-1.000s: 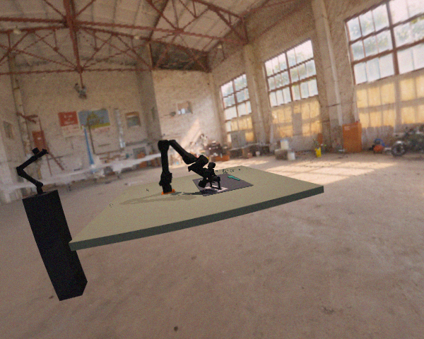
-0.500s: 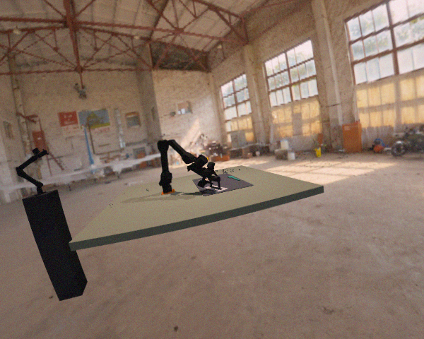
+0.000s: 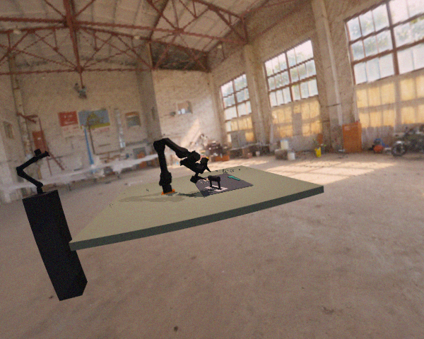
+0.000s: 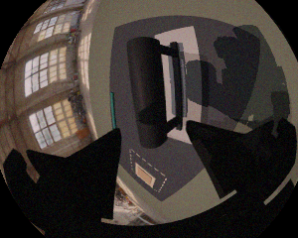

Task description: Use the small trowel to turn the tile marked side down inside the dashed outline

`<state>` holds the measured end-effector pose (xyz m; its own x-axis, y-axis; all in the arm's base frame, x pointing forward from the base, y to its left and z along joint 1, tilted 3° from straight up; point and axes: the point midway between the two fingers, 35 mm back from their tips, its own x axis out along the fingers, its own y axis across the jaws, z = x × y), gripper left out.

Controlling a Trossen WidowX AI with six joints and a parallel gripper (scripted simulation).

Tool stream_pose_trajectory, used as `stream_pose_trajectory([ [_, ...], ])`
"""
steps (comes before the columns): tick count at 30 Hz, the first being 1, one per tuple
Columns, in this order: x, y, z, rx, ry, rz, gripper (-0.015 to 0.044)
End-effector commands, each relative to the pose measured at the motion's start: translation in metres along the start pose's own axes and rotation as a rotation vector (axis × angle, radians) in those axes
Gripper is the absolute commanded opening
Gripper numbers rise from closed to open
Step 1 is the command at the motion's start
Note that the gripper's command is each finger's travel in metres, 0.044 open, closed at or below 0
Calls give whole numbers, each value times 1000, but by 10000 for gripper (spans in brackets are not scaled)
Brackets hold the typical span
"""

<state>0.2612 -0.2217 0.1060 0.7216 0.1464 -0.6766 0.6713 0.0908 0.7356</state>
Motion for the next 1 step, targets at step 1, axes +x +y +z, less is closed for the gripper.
stream_pose_trajectory([
  [1, -38, 23, -15, -14, -11, 11, 300],
])
